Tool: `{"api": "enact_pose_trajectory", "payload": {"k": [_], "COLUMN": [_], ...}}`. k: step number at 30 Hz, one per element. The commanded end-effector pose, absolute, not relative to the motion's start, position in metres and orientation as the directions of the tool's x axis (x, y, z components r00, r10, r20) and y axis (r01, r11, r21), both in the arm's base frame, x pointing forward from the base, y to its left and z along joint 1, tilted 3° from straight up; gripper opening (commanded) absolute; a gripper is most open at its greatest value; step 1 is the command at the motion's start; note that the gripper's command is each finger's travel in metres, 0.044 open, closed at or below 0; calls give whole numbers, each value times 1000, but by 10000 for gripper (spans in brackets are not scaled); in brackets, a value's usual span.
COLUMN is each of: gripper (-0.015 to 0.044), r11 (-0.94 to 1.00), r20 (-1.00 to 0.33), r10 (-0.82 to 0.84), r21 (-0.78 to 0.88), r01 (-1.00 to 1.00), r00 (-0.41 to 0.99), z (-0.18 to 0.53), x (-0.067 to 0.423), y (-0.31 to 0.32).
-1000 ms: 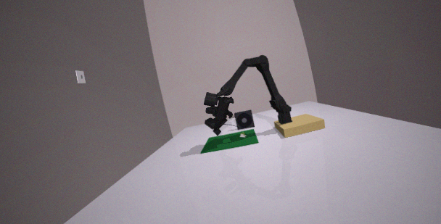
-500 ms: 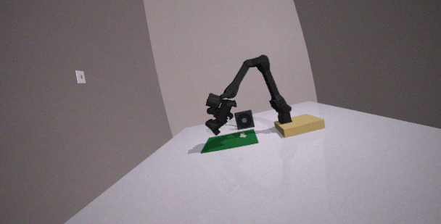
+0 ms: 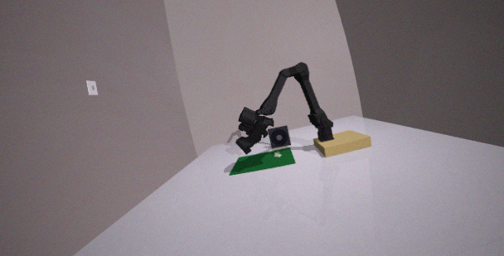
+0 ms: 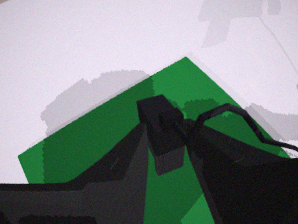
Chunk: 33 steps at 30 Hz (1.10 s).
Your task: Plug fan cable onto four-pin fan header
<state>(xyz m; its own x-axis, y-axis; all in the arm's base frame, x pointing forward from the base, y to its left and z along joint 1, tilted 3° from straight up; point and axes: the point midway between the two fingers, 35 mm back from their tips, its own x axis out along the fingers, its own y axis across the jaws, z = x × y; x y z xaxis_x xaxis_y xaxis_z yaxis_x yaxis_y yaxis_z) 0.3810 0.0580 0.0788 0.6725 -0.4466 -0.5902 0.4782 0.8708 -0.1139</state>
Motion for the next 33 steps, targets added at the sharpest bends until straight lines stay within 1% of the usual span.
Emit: {"api": "enact_pose_trajectory", "payload": {"k": [1,33], "gripper": [0,0], "r11": [870,844], "r20": [-567,-361], "r10": [-455,-524], "r21": [-119,-98], "r01": [478,527], "r00": [686,772], "z": [79,85], "x": [379,357], "y": [59,62]}}
